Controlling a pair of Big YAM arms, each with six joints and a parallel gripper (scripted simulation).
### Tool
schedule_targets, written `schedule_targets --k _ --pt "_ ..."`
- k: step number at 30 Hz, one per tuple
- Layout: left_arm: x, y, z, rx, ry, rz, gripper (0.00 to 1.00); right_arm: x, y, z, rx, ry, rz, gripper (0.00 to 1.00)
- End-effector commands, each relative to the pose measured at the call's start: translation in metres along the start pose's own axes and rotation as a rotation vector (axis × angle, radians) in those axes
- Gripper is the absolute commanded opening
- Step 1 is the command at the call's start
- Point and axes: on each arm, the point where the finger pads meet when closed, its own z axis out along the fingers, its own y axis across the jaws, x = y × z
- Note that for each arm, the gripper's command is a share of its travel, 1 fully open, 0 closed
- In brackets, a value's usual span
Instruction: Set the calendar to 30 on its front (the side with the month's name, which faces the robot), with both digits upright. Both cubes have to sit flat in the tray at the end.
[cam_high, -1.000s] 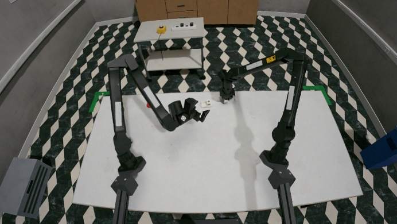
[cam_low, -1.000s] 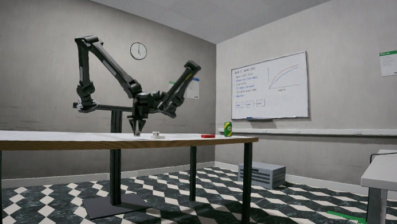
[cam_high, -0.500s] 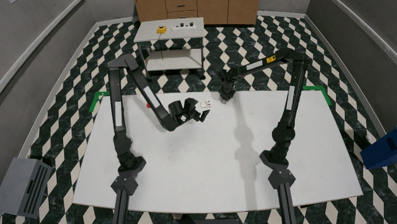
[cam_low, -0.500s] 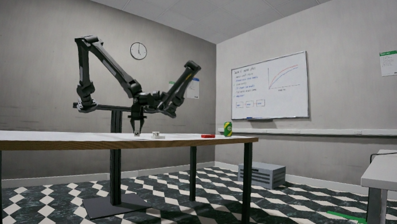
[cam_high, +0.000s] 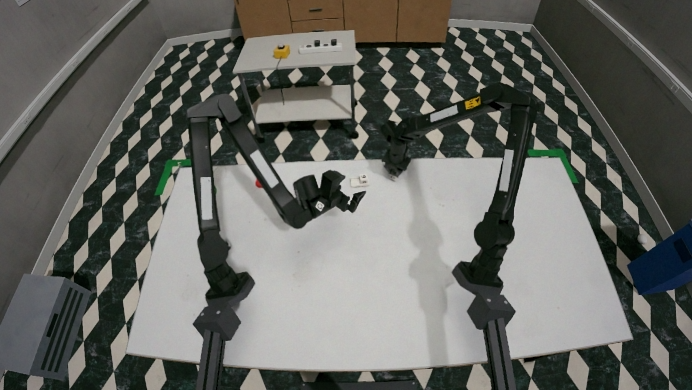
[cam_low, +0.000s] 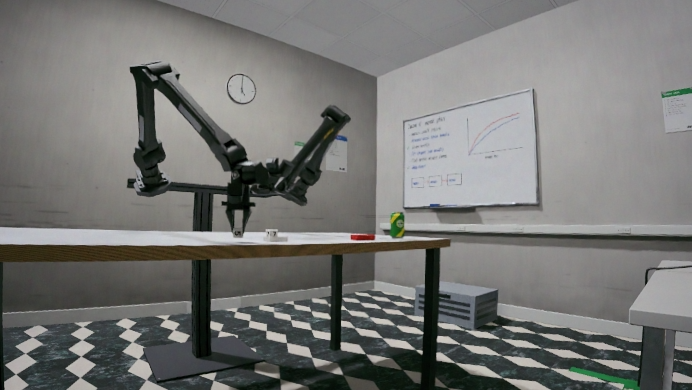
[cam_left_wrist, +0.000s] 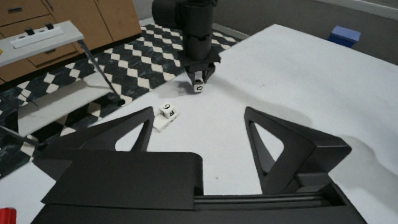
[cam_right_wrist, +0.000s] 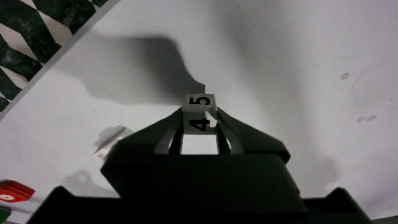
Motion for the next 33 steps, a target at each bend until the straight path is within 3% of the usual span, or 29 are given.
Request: schedule_targets --k 1,27,33 --pt "-0.005 0.002 0.000 -0.007 -0.015 0.002 1.00 -0.005 0.009 0.004 -0.012 -0.011 0.015 0.25" --pt "-0.005 0.002 0.000 -0.007 -0.015 0.002 1.00 -0.009 0.004 0.019 -0.006 -0.010 0.016 0.25" --pt "-0.005 0.002 0.000 -0.007 -0.015 0.002 1.00 -0.008 0.008 0.013 -0.018 -0.015 0.013 0.25"
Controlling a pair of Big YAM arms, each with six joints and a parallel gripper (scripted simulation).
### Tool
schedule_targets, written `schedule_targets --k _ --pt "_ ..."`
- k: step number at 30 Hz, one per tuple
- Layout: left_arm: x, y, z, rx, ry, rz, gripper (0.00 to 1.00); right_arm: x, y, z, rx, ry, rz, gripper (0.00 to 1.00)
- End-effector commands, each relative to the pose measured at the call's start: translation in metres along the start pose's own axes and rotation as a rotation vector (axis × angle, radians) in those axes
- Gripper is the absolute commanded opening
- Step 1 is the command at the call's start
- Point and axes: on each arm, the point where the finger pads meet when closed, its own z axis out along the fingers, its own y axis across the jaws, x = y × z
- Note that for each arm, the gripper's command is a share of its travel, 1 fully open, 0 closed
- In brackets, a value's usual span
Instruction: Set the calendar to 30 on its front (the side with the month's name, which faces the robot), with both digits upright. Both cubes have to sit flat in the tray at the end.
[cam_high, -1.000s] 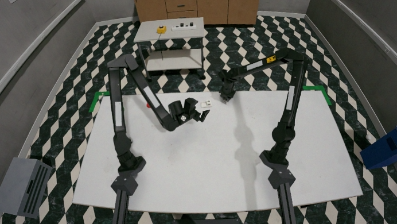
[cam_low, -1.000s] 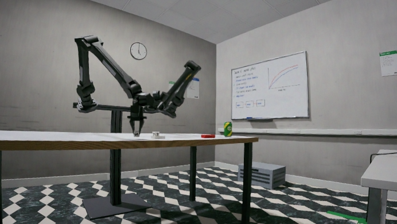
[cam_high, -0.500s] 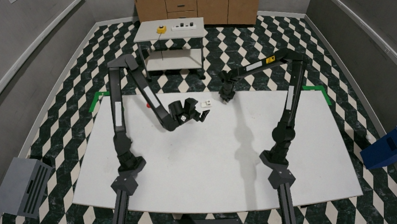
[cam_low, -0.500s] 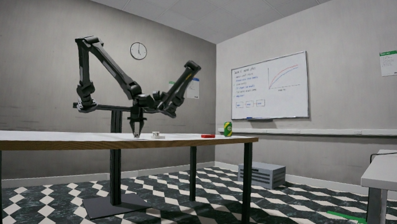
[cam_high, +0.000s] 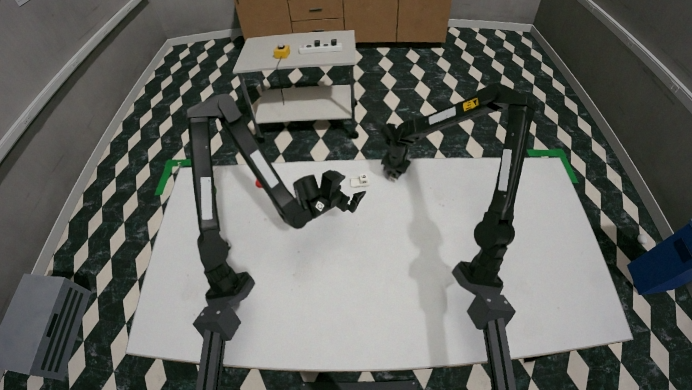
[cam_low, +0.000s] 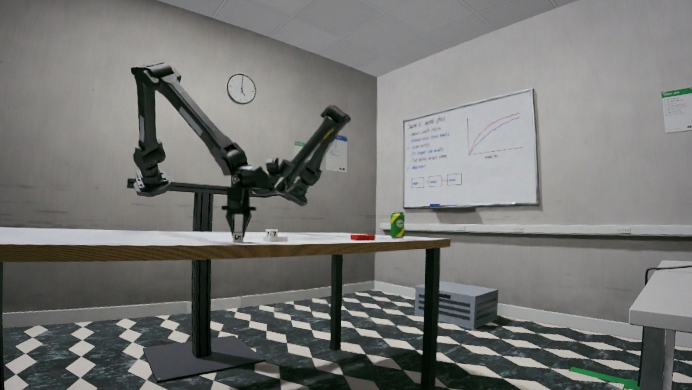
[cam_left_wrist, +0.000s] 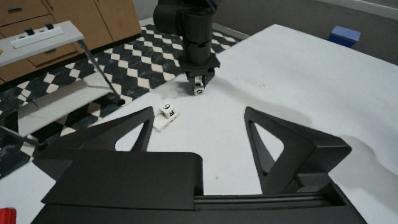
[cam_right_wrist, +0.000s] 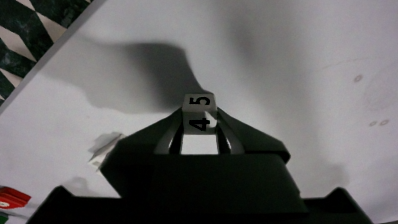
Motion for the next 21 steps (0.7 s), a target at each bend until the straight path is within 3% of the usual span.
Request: schedule_targets --k 1,4,7,13,16,21 --pt "-0.005 0.002 0.000 -0.007 -0.015 0.002 1.00 -0.009 0.008 0.000 -0.018 -0.013 0.006 0.25" --pt "-0.005 0.002 0.000 -0.007 -0.015 0.002 1.00 -0.009 0.008 0.000 -0.018 -0.013 0.006 0.25" --pt "-0.005 0.002 0.000 -0.007 -0.015 0.002 1.00 0.002 0.008 -0.009 -0.016 -0.004 -0.007 0.52" --pt "-0.005 0.002 0.000 -0.007 -0.015 0.002 1.00 -0.003 0.009 -0.029 -0.033 -0.015 0.007 0.54" --pt "-0.005 0.002 0.000 -0.007 -0.015 0.002 1.00 -0.015 0.001 -0.023 -0.026 -0.022 0.024 0.54" --pt "-0.005 0.002 0.000 -0.007 -0.015 0.002 1.00 0.018 0.007 -0.010 0.005 0.013 -0.023 0.54"
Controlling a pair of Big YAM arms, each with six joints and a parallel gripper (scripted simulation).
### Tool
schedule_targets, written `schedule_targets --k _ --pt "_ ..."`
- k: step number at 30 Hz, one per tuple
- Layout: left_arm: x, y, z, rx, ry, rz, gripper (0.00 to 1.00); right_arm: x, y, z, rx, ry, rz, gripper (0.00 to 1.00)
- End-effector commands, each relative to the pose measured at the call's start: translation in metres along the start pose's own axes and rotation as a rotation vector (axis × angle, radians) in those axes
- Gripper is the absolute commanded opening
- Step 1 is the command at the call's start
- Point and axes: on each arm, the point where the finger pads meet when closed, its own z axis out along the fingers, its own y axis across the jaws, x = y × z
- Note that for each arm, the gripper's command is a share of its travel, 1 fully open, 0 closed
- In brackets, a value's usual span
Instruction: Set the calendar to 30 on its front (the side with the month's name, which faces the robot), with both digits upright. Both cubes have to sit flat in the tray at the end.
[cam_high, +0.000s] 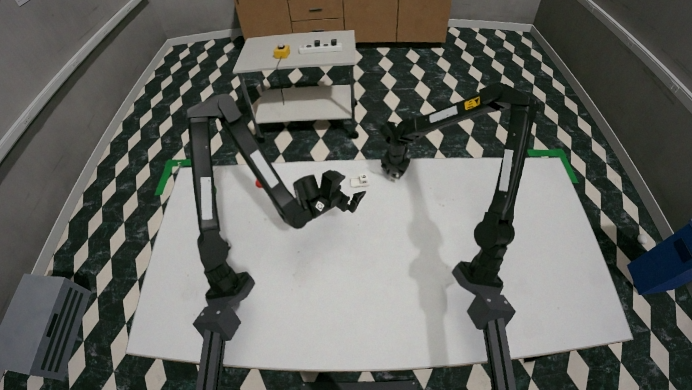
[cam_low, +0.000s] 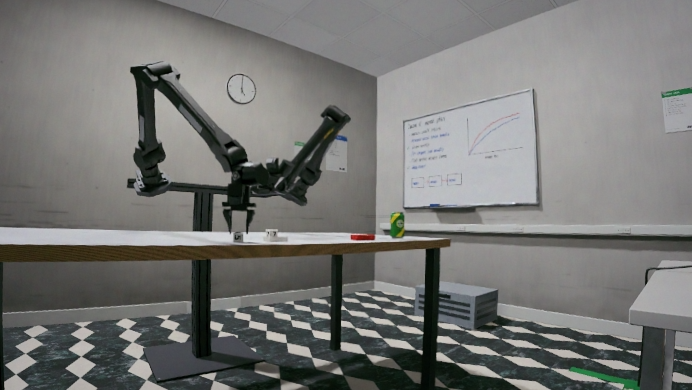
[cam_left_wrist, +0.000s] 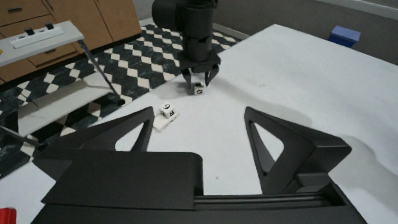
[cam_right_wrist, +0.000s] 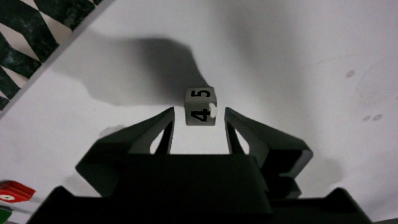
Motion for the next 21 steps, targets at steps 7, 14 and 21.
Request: schedule_targets --k 7,14,21 --pt "-0.005 0.002 0.000 -0.007 -0.015 0.002 1.00 0.001 0.007 -0.031 -0.018 -0.008 0.002 0.54" --pt "-0.005 0.002 0.000 -0.007 -0.015 0.002 1.00 -0.019 0.006 -0.051 -0.042 -0.031 0.032 0.99" --pt "-0.005 0.002 0.000 -0.007 -0.015 0.002 1.00 -0.011 0.011 -0.071 -0.035 -0.020 0.017 1.00"
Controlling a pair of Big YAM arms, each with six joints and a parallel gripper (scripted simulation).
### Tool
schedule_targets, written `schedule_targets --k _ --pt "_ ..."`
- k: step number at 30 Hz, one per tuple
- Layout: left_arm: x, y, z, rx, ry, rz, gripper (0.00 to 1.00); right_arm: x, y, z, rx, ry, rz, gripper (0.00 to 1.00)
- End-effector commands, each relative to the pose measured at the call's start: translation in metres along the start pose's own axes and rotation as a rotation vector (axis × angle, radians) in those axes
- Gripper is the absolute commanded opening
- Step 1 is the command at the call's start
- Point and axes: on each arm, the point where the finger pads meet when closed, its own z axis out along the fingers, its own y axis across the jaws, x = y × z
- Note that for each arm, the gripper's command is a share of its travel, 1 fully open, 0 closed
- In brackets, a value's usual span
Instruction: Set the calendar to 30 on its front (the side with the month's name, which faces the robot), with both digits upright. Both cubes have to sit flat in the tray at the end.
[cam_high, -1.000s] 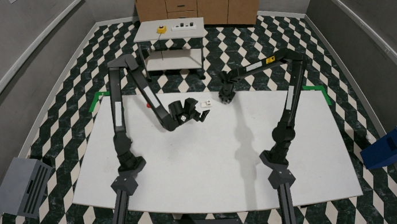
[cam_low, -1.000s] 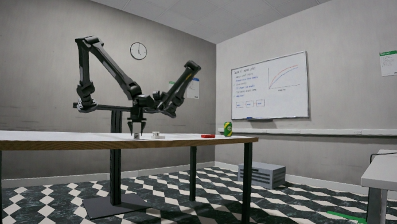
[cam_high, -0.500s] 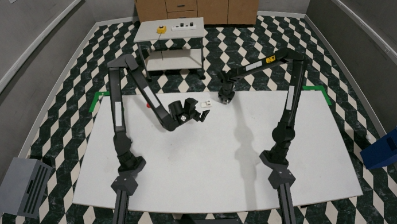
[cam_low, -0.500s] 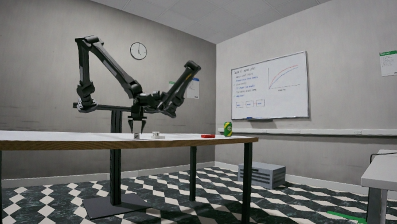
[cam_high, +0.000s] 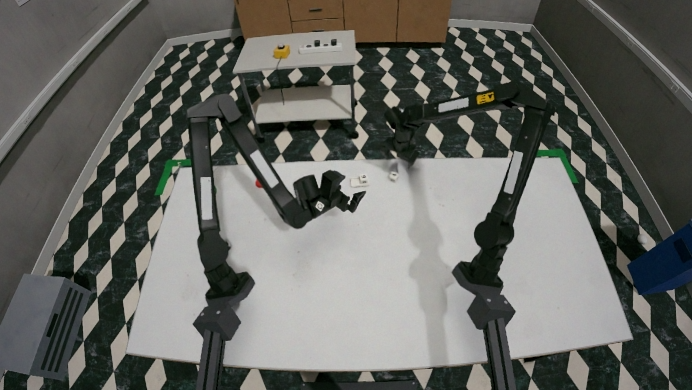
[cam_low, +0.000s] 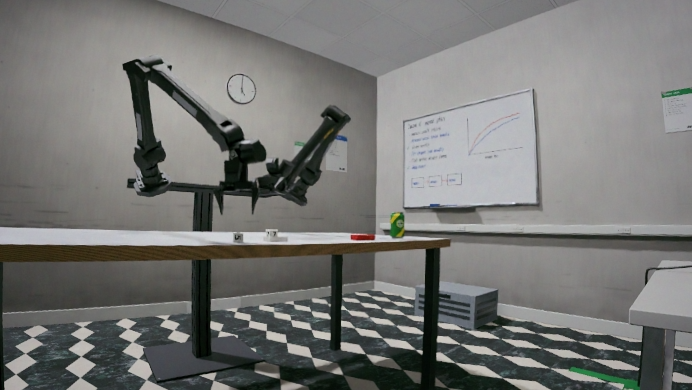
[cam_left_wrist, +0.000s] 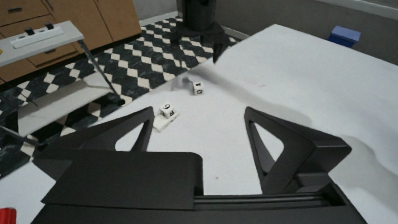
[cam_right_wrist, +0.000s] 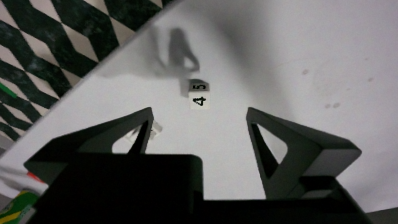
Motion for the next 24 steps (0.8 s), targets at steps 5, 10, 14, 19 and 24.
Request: schedule_targets --k 5,10,14,19,24 --pt "-0.005 0.002 0.000 -0.007 -0.015 0.002 1.00 0.023 0.004 0.018 0.035 0.031 -0.017 1.00" --pt "-0.005 0.002 0.000 -0.007 -0.015 0.002 1.00 0.017 0.005 0.011 0.024 0.023 -0.043 1.00" --pt "-0.020 0.004 -0.011 -0.012 -0.045 -0.005 1.00 0.013 0.009 0.008 0.031 0.027 -0.195 1.00" --pt "-0.024 0.010 -0.031 -0.025 -0.043 -0.009 1.00 0.030 0.018 0.013 0.059 0.055 -0.490 1.00" --pt "-0.022 0.017 -0.037 -0.040 -0.034 -0.012 1.00 0.033 0.020 0.015 0.074 0.065 -0.631 1.00"
